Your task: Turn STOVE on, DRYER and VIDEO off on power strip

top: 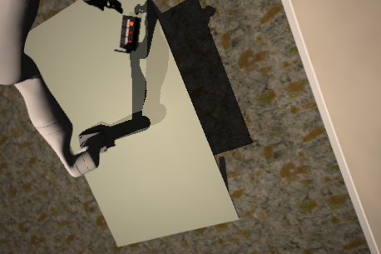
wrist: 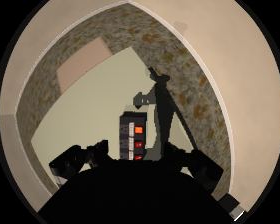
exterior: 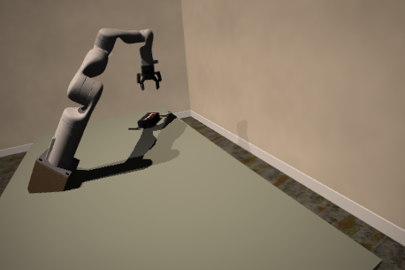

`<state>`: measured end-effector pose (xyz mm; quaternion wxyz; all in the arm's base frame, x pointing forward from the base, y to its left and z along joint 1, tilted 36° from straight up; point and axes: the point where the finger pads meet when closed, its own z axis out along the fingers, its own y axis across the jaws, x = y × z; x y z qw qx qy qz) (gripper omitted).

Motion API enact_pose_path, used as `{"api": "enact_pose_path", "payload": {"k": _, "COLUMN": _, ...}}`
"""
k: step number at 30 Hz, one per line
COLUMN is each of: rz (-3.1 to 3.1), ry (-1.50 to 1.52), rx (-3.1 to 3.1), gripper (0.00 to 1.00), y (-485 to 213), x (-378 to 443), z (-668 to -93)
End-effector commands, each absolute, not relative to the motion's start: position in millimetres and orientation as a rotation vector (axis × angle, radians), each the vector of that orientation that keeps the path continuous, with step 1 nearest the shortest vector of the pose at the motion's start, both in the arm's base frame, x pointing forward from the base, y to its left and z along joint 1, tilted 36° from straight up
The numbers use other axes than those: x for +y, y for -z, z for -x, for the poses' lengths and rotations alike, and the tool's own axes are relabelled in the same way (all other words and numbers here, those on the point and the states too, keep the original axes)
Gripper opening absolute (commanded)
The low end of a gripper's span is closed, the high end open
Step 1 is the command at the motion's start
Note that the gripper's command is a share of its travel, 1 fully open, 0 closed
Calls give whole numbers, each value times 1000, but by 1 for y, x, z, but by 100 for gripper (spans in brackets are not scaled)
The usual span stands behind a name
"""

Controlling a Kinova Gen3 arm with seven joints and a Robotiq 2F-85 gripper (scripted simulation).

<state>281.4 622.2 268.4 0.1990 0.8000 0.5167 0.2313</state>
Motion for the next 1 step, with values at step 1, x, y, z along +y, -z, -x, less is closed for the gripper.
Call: {"api": "enact_pose_path", "payload": {"k": 1, "rz": -2237, "ry": -649, "rx": 1447, "gripper": 100, "y": -270, "x": 623, "z": -281}}
